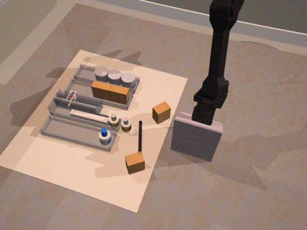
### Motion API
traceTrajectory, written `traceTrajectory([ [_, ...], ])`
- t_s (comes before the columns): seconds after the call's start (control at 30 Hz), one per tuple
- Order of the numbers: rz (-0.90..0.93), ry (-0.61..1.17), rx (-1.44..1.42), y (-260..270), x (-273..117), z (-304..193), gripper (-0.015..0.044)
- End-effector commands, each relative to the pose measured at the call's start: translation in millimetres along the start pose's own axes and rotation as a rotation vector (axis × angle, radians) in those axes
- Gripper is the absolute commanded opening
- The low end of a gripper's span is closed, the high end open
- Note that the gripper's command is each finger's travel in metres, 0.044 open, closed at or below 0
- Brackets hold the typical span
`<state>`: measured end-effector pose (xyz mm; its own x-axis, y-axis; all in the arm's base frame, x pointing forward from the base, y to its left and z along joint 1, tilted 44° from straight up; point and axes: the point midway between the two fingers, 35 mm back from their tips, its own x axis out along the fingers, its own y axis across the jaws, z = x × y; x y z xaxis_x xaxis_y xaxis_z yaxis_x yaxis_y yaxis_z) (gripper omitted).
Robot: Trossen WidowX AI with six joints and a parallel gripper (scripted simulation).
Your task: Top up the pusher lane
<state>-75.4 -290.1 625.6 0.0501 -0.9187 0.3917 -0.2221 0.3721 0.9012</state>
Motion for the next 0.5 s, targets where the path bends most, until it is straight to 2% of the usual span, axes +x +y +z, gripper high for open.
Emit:
traceTrajectory([
  [0.0, -0.002, 0.001, 0.0, -1, 1, 0, 0.0426],
  [0.13, -0.044, 0.025, 0.008, -22, 13, -7, 0.044],
  [0.47, -0.282, 0.18, -0.013, -139, 54, -72, 0.044],
])
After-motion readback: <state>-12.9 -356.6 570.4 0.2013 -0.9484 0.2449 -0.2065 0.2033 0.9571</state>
